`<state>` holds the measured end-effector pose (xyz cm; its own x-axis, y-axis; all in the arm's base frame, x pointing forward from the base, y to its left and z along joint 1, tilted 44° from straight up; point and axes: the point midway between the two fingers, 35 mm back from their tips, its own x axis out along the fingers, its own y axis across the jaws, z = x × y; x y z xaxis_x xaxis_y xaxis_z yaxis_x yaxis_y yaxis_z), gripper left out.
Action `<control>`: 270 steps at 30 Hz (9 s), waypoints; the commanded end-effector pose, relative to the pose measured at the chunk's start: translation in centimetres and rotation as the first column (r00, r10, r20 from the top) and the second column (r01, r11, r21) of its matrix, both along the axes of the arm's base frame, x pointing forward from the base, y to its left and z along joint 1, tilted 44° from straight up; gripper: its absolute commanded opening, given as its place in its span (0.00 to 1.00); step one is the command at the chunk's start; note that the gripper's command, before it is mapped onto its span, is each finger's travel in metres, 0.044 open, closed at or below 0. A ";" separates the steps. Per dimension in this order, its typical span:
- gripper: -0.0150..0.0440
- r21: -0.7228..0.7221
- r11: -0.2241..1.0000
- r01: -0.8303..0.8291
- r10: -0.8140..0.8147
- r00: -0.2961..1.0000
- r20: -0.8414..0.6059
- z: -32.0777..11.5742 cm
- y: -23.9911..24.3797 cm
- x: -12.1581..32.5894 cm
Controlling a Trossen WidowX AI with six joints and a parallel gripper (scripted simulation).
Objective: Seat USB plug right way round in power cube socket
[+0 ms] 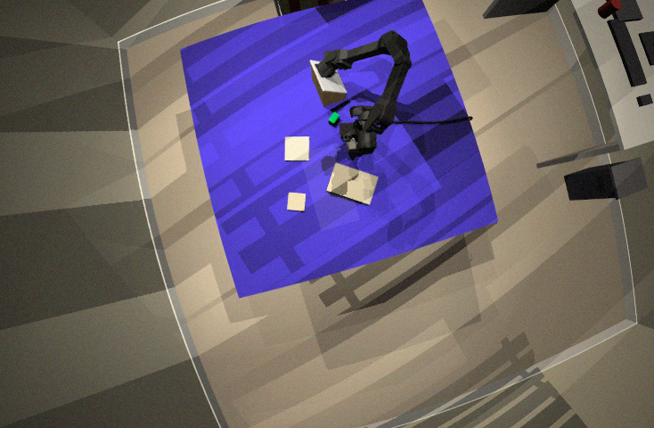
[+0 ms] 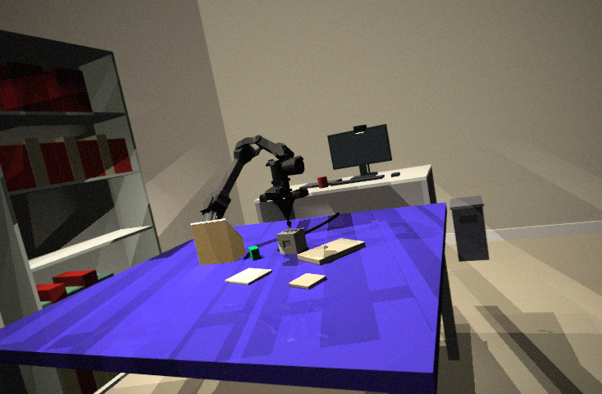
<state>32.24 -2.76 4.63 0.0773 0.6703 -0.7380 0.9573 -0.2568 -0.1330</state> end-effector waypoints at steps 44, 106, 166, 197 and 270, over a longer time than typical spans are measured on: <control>0.25 -0.021 1.000 0.017 -0.018 1.000 -0.025 -0.7 0.1 0.0; 0.25 -0.021 1.000 0.018 -0.018 1.000 -0.025 -1.2 0.6 0.0; 0.25 -0.021 1.000 0.018 -0.018 1.000 -0.025 -1.7 1.1 0.1; 0.25 -0.021 1.000 0.018 -0.018 1.000 -0.025 -2.0 1.4 0.1; 0.42 -0.025 1.000 0.018 -0.018 1.000 -0.023 -1.7 1.1 0.1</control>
<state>32.30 -1.39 2.67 0.0684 0.6519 -0.7552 0.9484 -0.2773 -0.1535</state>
